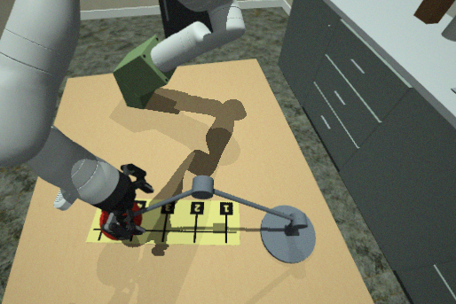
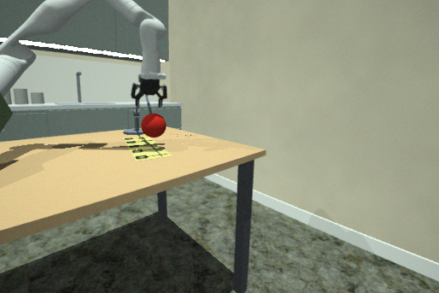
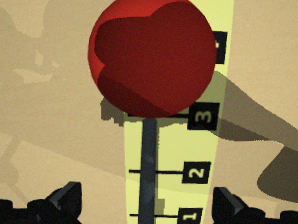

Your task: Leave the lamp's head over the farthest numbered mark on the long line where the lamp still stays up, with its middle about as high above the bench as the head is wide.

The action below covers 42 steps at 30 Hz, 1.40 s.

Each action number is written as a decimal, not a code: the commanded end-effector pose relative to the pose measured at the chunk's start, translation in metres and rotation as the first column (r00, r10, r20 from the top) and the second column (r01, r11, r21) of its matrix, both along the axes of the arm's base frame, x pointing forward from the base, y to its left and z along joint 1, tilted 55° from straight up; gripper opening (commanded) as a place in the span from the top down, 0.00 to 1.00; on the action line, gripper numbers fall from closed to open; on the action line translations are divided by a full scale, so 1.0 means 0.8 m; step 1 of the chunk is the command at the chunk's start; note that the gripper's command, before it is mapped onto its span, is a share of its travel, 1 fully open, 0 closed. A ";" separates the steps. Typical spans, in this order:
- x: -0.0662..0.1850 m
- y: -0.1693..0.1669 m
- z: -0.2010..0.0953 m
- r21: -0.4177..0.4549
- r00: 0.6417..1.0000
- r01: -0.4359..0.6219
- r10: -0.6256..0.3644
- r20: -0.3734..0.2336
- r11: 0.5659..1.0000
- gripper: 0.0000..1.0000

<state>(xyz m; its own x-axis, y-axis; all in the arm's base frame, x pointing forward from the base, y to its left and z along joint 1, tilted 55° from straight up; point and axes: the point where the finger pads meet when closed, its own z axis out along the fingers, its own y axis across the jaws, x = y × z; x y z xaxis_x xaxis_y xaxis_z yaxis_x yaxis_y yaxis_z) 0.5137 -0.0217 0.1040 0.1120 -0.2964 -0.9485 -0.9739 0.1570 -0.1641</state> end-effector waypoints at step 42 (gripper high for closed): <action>0.002 -0.007 -0.019 0.000 1.000 0.000 0.000 0.001 1.000 1.00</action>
